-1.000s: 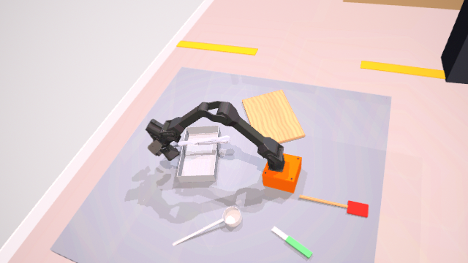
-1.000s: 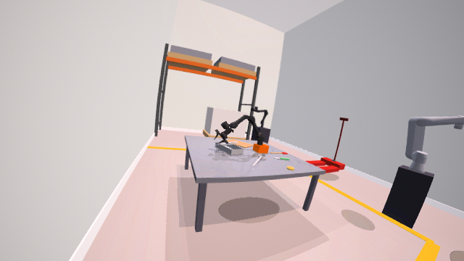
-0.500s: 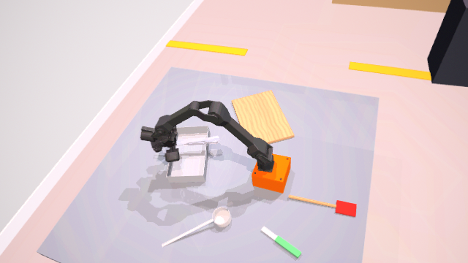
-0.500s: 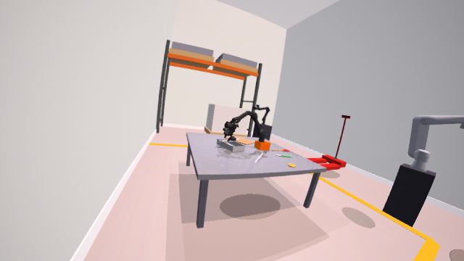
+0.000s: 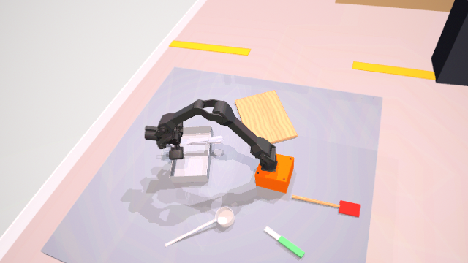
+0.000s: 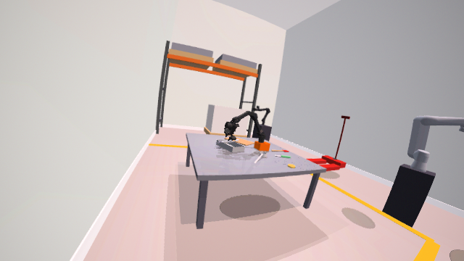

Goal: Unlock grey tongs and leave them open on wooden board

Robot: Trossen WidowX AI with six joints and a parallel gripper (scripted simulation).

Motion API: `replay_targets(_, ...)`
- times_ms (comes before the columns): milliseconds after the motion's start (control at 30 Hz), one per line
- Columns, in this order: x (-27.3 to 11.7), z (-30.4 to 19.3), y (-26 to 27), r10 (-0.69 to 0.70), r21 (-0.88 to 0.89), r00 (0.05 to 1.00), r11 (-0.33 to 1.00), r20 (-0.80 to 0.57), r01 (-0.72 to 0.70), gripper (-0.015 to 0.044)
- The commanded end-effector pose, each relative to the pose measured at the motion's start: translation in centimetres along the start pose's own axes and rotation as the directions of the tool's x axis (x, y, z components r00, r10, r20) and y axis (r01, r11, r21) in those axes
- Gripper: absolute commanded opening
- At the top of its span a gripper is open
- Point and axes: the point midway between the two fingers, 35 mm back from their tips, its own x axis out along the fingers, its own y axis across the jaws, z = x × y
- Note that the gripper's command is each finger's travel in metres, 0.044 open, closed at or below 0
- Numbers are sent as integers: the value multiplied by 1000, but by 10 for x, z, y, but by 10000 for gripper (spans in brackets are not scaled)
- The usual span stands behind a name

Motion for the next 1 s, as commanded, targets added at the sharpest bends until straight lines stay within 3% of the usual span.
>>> replay_targets(0,2,-2,0,-2,4,1000,1000,-6,2,260)
replay_targets(967,50,-1,-1,-4,4,1000,1000,-6,4,260)
